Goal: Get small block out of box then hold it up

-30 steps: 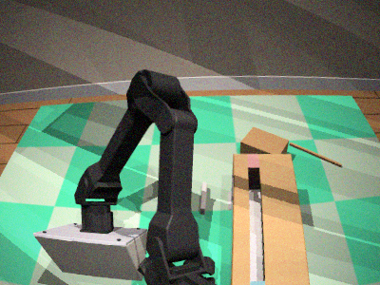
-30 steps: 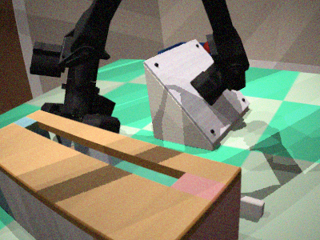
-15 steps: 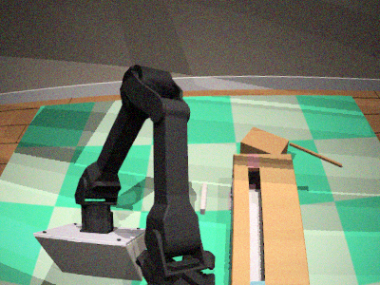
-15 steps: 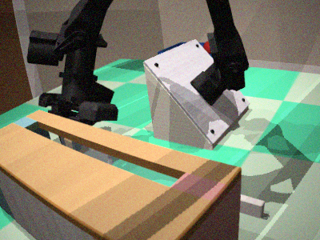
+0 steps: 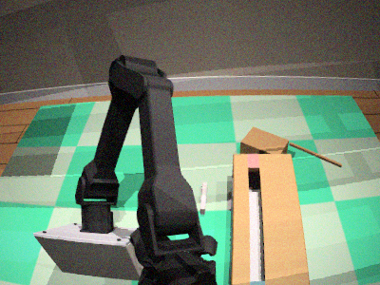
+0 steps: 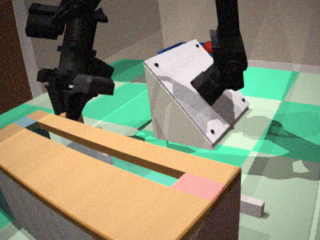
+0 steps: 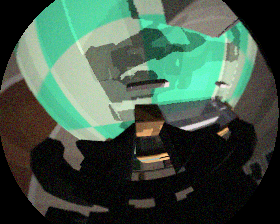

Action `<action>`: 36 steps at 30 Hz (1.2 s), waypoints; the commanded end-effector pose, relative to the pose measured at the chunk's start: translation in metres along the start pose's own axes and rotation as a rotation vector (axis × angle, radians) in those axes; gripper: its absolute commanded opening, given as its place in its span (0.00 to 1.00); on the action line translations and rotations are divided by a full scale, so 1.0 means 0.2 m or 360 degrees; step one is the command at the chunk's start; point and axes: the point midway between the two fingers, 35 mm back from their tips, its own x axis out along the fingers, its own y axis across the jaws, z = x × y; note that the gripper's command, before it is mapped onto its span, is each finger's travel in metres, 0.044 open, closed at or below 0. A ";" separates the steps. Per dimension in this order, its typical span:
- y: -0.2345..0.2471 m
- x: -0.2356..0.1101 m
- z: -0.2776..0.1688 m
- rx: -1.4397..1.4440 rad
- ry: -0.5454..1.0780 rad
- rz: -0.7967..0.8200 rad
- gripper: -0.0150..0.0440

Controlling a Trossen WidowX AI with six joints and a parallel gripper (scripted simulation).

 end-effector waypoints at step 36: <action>-0.12 -0.44 -0.08 0.0573 0.0124 0.0285 0.25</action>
